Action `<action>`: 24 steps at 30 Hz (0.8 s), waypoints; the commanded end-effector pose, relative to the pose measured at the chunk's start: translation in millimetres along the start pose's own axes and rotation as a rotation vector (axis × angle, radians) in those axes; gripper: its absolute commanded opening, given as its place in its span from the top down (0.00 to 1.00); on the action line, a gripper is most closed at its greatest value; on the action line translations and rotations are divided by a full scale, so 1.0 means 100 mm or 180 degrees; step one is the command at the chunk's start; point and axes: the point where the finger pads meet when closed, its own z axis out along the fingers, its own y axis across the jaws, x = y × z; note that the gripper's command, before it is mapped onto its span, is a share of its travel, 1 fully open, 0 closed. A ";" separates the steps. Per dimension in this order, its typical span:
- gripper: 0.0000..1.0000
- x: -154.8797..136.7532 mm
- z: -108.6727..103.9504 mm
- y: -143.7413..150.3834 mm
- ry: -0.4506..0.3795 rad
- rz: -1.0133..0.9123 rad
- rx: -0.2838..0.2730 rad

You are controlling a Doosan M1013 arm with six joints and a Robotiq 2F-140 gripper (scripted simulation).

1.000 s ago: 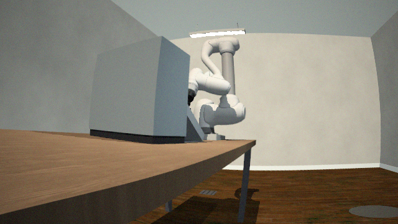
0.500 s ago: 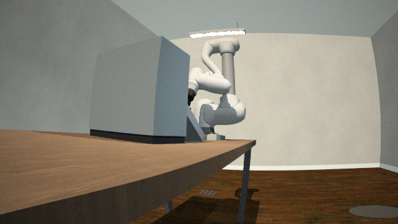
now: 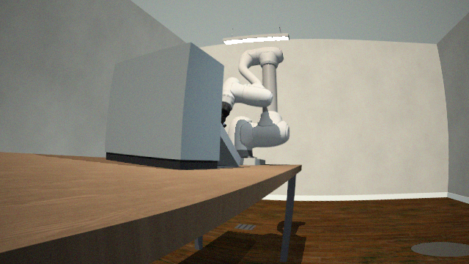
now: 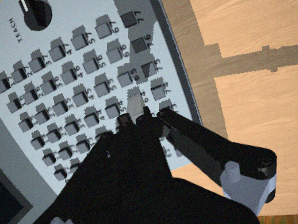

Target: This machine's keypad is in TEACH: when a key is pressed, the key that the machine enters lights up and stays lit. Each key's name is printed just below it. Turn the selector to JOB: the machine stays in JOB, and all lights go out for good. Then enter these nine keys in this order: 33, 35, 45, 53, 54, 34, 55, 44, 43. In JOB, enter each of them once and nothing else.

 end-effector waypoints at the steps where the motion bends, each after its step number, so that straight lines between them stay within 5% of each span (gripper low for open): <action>1: 1.00 -0.02 -0.07 -0.04 -0.0011 -0.0007 0.0041; 14: 1.00 -0.02 -0.10 -0.08 -0.0012 -0.0007 0.0041; 24: 1.00 -0.02 -0.10 -0.71 -0.0012 -0.0007 0.0041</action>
